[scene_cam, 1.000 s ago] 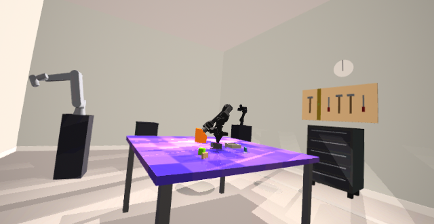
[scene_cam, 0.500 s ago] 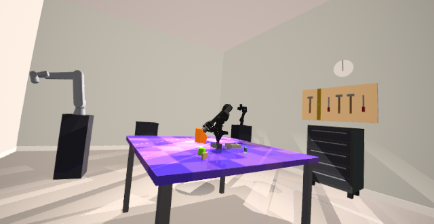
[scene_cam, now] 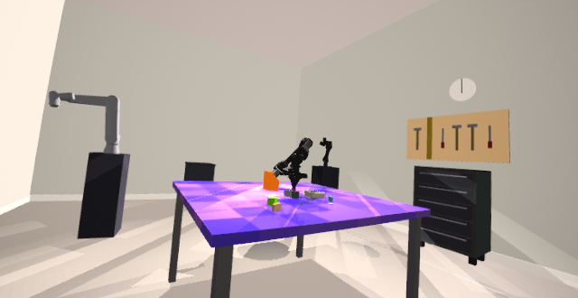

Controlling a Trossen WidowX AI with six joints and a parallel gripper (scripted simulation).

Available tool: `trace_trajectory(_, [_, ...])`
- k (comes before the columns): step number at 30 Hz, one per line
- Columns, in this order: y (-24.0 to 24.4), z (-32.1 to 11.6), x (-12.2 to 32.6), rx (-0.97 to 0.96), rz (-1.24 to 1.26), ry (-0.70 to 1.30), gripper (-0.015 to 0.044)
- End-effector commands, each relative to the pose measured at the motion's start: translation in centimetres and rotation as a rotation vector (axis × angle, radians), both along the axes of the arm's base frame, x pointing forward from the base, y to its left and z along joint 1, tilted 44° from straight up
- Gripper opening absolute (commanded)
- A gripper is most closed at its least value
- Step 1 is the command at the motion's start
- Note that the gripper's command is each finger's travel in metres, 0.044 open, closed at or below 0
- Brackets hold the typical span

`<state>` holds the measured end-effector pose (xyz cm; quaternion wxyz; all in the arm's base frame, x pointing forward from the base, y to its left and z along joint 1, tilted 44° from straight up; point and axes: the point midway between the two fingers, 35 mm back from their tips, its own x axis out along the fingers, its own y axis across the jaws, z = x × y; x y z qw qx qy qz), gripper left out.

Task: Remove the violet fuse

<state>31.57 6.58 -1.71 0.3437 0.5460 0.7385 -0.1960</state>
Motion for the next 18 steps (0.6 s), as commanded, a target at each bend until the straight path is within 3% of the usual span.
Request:
trace_trajectory(1, [-0.23,0.11,0.03,-0.005,0.004,-0.004,0.0])
trace_trajectory(18, [-0.78,0.73,0.14,-0.004,0.003,-0.003,0.0])
